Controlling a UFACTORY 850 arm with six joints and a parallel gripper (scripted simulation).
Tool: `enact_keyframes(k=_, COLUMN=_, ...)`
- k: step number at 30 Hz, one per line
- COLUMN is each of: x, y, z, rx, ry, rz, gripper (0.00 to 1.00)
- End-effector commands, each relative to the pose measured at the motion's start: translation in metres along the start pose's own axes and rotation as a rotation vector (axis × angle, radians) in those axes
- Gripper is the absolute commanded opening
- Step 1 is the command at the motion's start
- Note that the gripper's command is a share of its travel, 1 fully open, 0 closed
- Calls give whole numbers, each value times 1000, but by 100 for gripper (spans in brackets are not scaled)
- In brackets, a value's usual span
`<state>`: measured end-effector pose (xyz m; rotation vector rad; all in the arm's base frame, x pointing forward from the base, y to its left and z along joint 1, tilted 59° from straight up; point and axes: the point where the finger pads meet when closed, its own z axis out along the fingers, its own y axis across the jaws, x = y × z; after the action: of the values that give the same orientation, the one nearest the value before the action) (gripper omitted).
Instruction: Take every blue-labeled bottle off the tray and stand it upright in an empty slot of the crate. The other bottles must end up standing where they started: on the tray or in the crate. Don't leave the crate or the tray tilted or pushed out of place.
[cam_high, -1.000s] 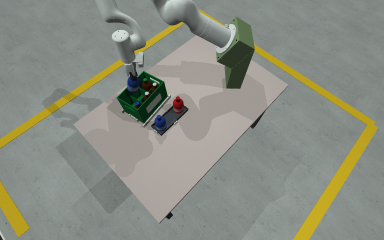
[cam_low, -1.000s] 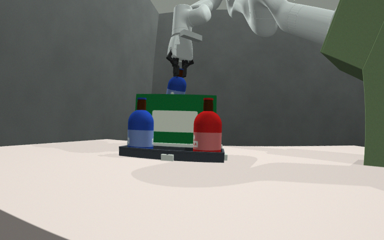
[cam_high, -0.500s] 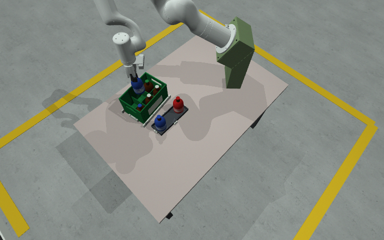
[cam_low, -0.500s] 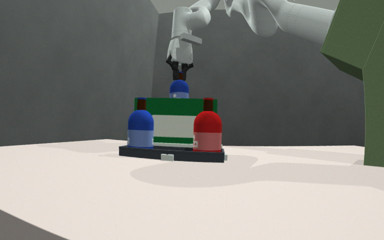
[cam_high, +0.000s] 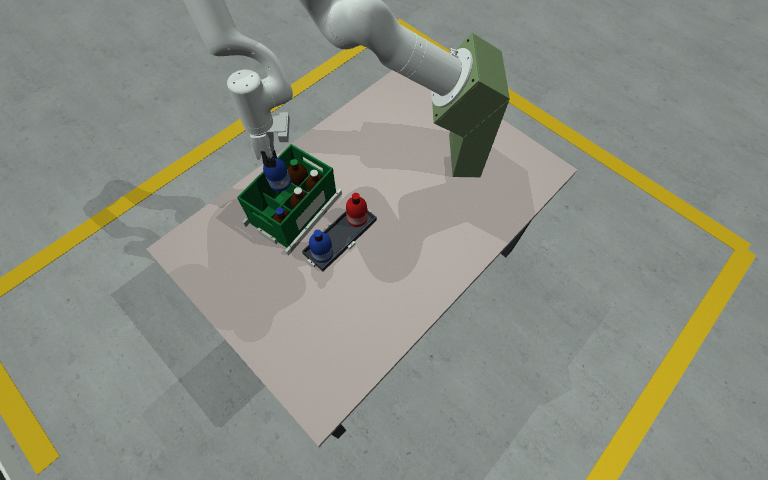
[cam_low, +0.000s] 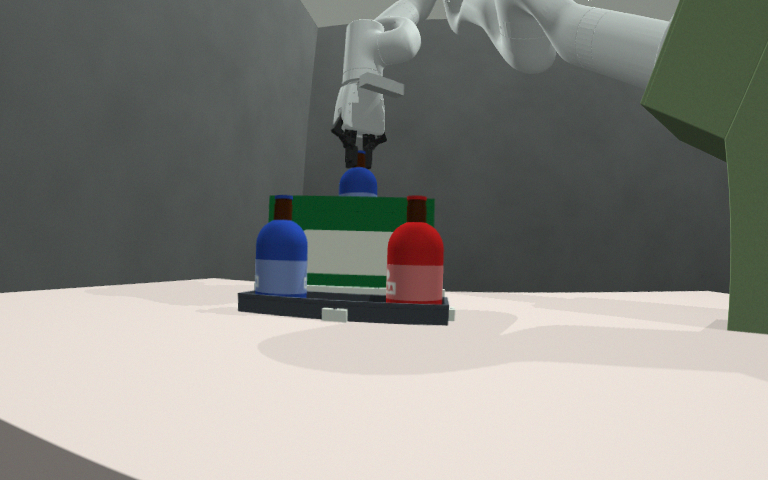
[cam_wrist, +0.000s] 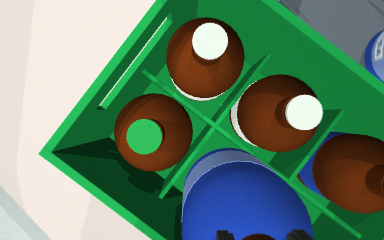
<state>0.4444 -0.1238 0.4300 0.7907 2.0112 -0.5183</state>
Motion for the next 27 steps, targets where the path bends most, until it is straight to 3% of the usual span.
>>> enact_keyframes(k=1, x=-1, y=0, z=4, rx=-1, ry=-1, rz=1, gripper=0)
enact_keyframes(k=27, x=-1, y=0, z=32, rx=-1, ry=-1, rz=1, gripper=0)
